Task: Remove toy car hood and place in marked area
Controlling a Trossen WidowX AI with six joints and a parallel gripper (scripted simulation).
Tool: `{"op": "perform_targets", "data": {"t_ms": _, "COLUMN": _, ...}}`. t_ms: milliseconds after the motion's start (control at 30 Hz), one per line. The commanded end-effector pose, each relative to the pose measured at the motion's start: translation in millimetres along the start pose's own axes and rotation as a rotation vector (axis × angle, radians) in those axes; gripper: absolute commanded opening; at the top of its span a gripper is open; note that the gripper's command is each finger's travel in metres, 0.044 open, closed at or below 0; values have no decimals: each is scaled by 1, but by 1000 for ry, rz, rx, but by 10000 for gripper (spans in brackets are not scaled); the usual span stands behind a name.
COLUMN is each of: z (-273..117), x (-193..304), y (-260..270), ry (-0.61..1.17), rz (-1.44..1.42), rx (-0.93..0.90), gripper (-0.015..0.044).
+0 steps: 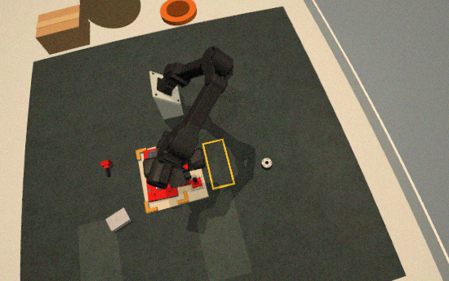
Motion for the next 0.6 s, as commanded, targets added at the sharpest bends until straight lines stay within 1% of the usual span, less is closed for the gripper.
{"op": "perform_targets", "data": {"t_ms": 0, "z": 0, "x": 4, "y": 18, "ry": 4, "rz": 2, "rx": -4, "gripper": 0}}
{"op": "perform_targets", "data": {"t_ms": 567, "z": -2, "x": 24, "y": 86, "ry": 6, "rz": 3, "rx": -13, "gripper": 0}}
Point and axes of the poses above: the point midway between the two fingers, 35 mm back from their tips, its own z axis out along the fingers, its own y axis across the jaws, x = y × z, the point moved 4 cm from there along -z, back along the fingers, and after that the axes turned 3 degrees about z, right-handed, at the moved point
